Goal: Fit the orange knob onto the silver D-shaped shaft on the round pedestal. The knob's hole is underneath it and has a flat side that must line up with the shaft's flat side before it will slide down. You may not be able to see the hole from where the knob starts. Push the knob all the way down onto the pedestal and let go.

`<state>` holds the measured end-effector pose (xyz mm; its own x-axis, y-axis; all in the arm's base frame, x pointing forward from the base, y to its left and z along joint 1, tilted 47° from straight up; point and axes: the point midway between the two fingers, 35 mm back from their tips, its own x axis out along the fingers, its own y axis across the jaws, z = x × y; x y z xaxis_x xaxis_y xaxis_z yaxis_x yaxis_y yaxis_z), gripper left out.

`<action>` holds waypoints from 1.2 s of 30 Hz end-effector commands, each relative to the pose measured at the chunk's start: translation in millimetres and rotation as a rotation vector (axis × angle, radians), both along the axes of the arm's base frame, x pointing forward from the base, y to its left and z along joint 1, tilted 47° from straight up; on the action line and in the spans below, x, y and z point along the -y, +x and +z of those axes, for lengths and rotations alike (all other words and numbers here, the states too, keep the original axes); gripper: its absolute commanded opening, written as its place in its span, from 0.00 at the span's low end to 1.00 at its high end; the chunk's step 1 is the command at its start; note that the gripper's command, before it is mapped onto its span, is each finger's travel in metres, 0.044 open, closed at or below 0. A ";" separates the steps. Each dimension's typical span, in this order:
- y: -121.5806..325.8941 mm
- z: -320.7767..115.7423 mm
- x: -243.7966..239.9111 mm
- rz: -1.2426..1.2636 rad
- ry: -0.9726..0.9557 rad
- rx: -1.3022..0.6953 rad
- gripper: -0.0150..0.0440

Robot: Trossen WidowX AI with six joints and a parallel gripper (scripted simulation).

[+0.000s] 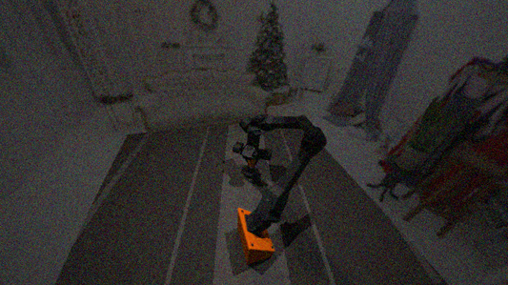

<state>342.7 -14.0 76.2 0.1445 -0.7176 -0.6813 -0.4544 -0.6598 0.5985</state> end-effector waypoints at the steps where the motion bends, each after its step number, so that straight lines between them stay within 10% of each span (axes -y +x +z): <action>1: 0.7 0.3 -1.4 -0.212 0.047 0.231 0.25; 17: -1.0 0.2 2.4 -0.941 0.204 0.997 0.25; 36: -1.3 -0.5 -0.8 -0.949 0.206 1.006 0.25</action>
<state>342.2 -15.3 76.1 0.1457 -0.7169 -0.6818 -0.9449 0.1033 -0.3105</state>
